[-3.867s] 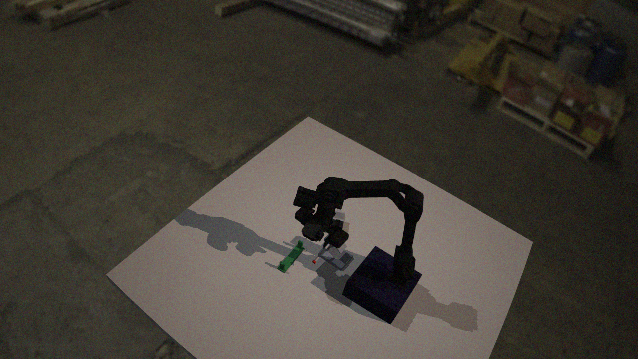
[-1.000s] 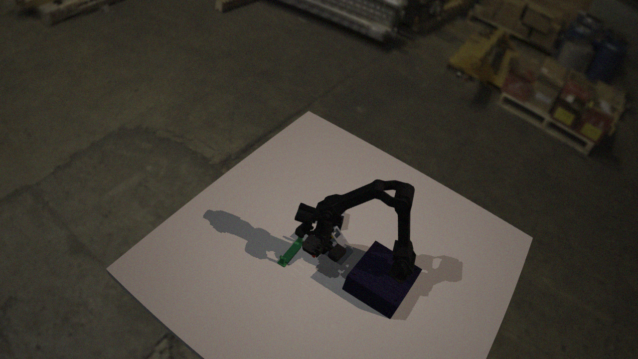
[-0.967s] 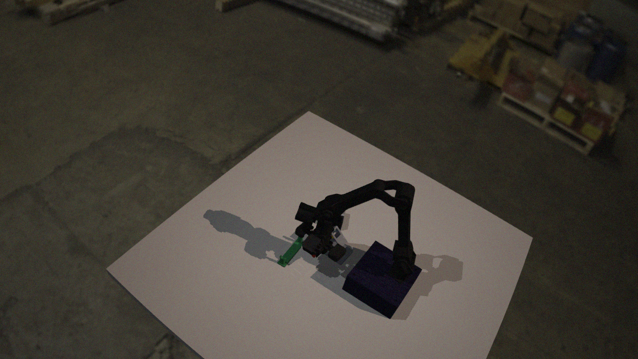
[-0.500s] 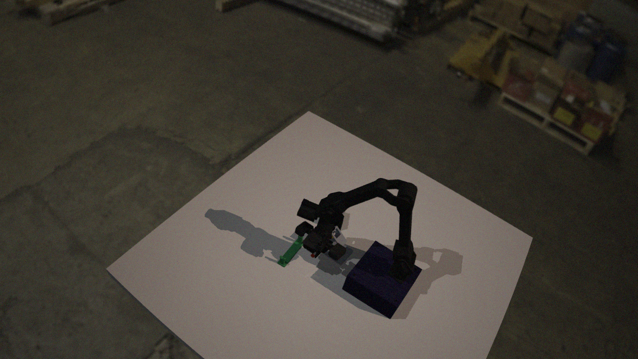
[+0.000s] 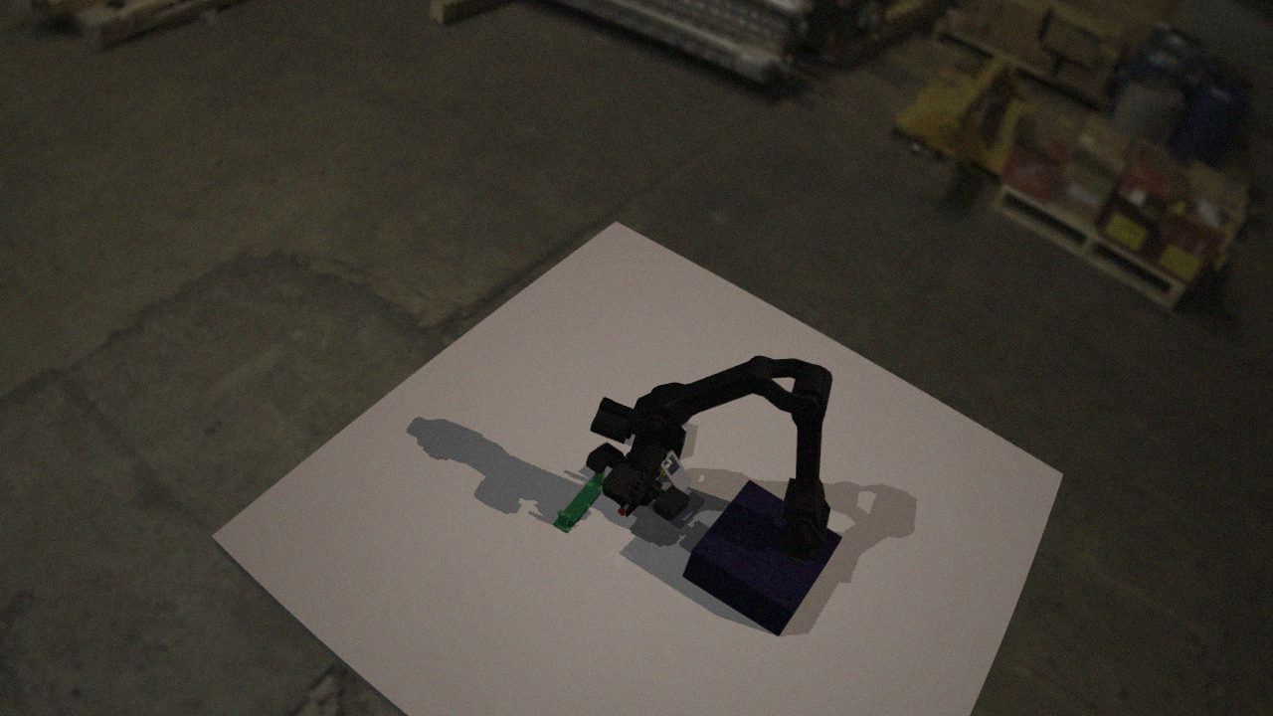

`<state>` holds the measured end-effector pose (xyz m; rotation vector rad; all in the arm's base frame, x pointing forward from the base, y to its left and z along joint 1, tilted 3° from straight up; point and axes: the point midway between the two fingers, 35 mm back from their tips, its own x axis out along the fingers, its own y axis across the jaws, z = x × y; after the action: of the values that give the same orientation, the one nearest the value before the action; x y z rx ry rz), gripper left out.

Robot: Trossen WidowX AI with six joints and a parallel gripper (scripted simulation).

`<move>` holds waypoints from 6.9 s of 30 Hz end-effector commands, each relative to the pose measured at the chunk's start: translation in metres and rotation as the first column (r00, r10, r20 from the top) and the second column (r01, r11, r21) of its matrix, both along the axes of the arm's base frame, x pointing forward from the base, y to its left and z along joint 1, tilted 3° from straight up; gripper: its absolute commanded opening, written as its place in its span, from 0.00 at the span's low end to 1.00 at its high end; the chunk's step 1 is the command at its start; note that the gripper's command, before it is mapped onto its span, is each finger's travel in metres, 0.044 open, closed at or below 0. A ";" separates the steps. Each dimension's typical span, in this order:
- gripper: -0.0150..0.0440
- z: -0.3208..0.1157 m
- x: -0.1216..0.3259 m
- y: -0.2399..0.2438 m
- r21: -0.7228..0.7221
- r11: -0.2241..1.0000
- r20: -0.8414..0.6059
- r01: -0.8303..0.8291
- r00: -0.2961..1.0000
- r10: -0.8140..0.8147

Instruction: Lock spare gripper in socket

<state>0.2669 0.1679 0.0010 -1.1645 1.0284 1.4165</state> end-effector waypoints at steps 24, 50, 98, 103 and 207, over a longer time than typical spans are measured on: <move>0.25 0.001 -0.001 0.019 0.003 1.000 -0.002 0.001 1.000 -0.001; 0.25 0.002 -0.003 0.038 -0.003 1.000 -0.009 -0.001 1.000 0.001; 0.25 0.024 -0.012 0.059 -0.024 1.000 -0.048 -0.006 0.999 0.005; 0.25 0.029 -0.014 0.058 -0.032 0.999 -0.059 -0.007 0.998 0.005; 0.25 -0.038 0.067 0.121 -0.030 0.994 -0.056 -0.106 0.993 0.105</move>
<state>0.3338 0.2892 -0.0334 -1.2233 1.0465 1.5245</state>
